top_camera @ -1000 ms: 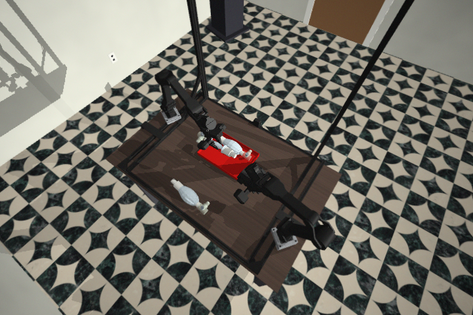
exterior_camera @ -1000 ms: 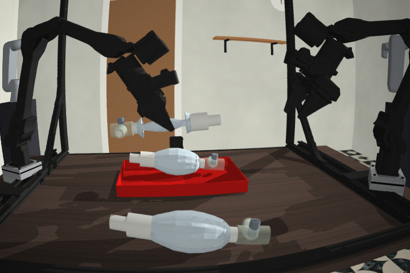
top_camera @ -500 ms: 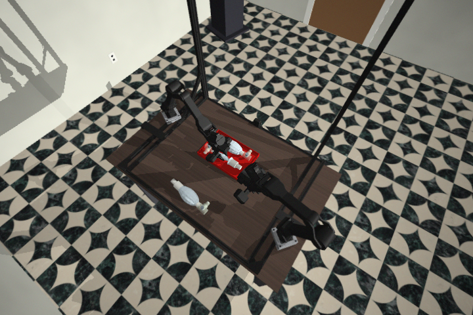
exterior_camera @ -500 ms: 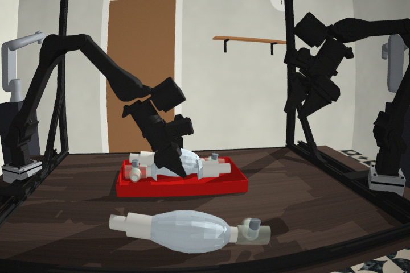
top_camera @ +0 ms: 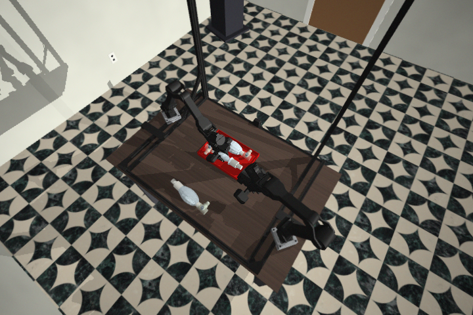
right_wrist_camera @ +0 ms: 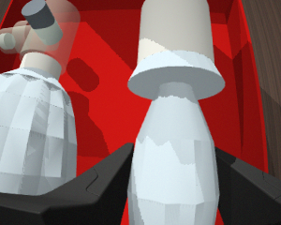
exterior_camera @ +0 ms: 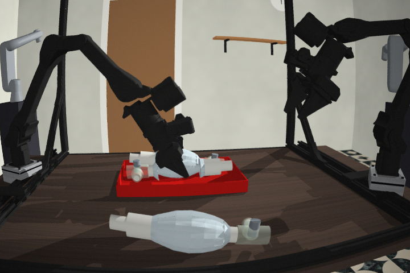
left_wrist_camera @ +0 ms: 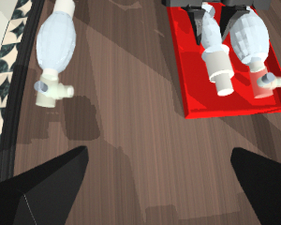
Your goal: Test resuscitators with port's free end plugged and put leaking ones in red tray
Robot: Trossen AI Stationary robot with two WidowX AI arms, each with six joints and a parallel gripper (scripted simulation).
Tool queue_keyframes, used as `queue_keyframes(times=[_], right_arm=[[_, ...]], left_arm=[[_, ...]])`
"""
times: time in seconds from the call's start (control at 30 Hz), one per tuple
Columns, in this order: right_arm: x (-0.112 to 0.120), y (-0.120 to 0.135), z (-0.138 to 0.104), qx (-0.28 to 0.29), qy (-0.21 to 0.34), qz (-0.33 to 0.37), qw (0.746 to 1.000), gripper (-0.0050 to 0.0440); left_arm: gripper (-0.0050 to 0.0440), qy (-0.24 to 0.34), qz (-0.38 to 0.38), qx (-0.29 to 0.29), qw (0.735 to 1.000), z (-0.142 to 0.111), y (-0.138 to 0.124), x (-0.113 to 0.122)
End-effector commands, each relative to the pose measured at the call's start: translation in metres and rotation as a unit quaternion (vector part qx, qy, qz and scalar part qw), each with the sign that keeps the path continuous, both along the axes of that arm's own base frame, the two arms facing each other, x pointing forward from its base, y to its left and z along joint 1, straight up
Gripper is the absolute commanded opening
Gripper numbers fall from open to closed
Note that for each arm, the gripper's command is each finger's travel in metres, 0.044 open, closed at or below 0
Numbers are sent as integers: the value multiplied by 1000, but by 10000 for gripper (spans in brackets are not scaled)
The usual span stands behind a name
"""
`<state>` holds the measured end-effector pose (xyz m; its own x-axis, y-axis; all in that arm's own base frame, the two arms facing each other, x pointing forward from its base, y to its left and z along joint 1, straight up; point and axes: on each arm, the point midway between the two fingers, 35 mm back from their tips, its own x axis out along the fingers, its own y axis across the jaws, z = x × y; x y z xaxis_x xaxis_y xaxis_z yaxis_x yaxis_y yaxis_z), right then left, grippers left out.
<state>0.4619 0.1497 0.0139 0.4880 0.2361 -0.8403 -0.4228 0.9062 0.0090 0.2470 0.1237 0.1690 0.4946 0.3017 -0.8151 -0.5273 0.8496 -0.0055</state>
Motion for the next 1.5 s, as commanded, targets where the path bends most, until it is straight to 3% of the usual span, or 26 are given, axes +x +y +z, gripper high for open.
queue_keyframes(times=[0.0,1.43,1.47], right_arm=[[0,0,0,0,0,0,1000,440],[0,0,0,0,0,0,1000,440],[1,1,70,0,0,0,1000,440]], left_arm=[[440,0,0,0,1000,0,0,0],[440,0,0,0,1000,0,0,0],[440,0,0,0,1000,0,0,0]])
